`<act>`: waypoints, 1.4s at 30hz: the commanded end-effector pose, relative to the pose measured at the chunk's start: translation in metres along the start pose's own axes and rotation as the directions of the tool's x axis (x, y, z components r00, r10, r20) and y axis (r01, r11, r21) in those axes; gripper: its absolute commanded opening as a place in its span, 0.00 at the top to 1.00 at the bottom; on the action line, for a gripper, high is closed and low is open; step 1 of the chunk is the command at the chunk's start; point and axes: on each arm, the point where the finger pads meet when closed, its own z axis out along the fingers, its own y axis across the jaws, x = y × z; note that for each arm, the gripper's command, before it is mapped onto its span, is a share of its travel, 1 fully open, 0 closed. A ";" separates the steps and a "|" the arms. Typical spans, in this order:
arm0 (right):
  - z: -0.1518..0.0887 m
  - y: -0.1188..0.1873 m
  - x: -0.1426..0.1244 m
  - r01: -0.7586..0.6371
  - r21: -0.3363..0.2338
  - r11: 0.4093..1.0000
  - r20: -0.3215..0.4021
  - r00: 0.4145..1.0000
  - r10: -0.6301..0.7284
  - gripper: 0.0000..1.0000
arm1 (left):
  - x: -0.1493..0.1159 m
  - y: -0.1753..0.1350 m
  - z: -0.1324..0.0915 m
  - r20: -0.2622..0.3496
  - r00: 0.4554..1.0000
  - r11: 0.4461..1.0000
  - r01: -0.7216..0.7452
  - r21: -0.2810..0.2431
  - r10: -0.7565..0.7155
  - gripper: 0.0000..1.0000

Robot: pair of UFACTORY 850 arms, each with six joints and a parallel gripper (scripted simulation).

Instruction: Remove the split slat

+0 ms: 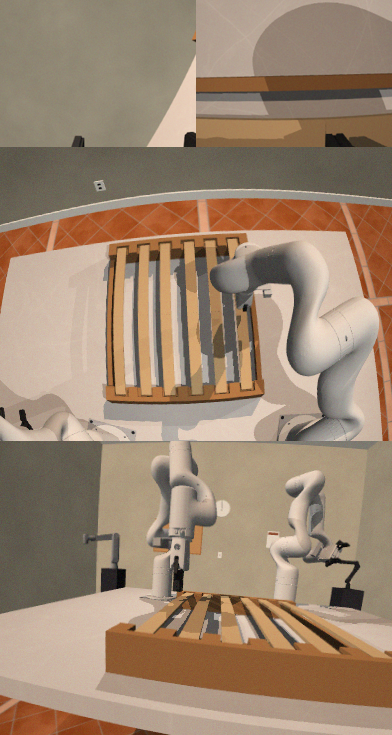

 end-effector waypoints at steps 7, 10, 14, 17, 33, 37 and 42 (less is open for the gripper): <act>0.000 -0.001 0.000 0.000 0.002 1.000 0.001 1.000 0.000 1.00 | 0.000 0.000 0.000 0.000 1.000 1.000 -0.001 0.000 0.001 0.00; 0.000 -0.001 0.000 0.000 0.002 1.000 0.001 1.000 0.000 1.00 | 0.000 0.000 0.000 0.000 1.000 1.000 -0.001 0.000 0.001 0.00; 0.000 -0.001 0.000 0.000 0.002 1.000 0.001 1.000 0.000 1.00 | 0.000 0.000 0.000 0.000 1.000 1.000 -0.001 0.000 0.001 0.00; 0.002 -0.001 0.000 0.000 0.002 1.000 0.001 1.000 0.000 1.00 | 0.000 0.000 0.000 0.000 1.000 1.000 -0.001 0.000 0.001 0.00; 0.004 -0.001 0.000 0.000 0.002 1.000 0.001 1.000 0.000 1.00 | 0.000 0.000 0.000 0.000 1.000 1.000 -0.001 0.000 0.001 0.00; 0.004 -0.001 0.000 0.000 0.002 1.000 0.001 1.000 0.000 1.00 | 0.000 0.000 0.000 0.000 1.000 1.000 -0.001 0.000 0.001 0.00; 0.004 -0.001 0.000 0.000 0.002 1.000 0.001 1.000 0.000 1.00 | 0.000 0.000 0.000 0.000 1.000 1.000 -0.001 0.000 0.001 0.00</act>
